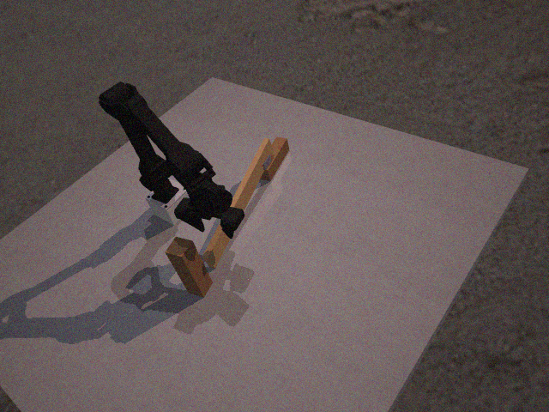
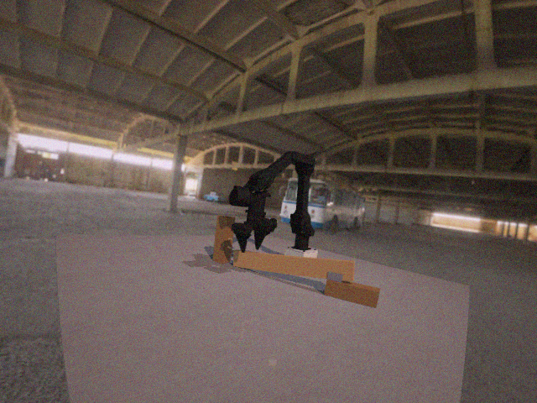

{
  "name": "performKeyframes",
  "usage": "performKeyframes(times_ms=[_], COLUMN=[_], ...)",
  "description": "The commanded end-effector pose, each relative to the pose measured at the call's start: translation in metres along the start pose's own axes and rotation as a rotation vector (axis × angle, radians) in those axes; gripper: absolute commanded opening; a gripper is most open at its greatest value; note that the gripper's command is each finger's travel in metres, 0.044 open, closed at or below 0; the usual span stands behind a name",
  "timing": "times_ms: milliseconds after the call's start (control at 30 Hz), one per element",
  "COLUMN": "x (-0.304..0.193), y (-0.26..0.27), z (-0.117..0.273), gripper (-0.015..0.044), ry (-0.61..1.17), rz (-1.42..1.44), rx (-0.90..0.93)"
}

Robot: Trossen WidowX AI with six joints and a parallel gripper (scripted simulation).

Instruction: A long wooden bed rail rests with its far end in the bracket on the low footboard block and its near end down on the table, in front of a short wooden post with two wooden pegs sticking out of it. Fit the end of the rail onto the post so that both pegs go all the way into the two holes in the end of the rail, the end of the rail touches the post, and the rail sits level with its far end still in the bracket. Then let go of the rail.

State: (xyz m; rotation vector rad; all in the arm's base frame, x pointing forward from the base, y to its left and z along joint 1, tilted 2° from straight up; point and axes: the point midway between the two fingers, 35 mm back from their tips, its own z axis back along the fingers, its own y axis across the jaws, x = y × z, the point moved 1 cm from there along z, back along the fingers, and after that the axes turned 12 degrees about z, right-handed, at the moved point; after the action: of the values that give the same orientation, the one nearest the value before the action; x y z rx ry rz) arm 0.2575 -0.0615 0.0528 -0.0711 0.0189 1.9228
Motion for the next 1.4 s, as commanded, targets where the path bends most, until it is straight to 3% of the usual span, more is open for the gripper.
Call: performKeyframes(times_ms=[0, 1000, 1367], x=[0.002, 0.004, 0.004], y=[0.002, 0.004, 0.004], z=[-0.009, -0.054, -0.054], gripper=[0.0440, 0.0440, 0.0151], ry=[-0.012, -0.012, -0.012], rz=[0.004, 0.004, 0.004], rx=[0.007, 0.008, 0.008])
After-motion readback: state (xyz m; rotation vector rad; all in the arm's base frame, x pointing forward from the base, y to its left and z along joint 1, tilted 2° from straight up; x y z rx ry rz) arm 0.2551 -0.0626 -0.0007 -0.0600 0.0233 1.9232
